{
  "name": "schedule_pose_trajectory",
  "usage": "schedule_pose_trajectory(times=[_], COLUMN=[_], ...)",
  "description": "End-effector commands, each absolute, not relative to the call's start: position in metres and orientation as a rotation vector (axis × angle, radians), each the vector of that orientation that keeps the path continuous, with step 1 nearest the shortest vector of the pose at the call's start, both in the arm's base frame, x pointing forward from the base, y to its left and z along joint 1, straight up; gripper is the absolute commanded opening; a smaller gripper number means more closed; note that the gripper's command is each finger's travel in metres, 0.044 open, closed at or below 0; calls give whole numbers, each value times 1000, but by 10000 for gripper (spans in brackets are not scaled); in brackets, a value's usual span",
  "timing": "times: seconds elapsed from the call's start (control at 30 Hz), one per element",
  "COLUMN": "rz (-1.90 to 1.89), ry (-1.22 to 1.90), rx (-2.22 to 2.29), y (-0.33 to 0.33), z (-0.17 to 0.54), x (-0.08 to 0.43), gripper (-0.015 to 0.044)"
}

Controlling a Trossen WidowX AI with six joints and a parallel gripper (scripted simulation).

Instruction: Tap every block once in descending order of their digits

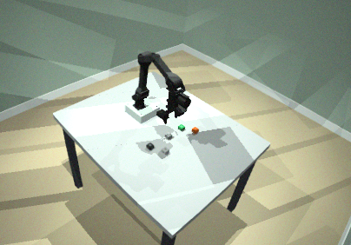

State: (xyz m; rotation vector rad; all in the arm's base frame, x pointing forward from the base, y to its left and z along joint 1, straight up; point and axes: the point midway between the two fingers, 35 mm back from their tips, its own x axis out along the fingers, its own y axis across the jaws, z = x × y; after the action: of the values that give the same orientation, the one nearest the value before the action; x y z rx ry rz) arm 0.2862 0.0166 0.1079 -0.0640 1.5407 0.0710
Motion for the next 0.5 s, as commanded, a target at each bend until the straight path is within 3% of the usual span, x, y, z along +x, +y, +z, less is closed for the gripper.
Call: schedule_pose_trajectory(times=[0.0,0.23,0.47], rz=[70,78,78], ry=[1543,1543,1543], rx=[-64,-56,-56], y=[35,123,125], z=[108,109,109], x=[287,277,276], gripper=[400,400,400])
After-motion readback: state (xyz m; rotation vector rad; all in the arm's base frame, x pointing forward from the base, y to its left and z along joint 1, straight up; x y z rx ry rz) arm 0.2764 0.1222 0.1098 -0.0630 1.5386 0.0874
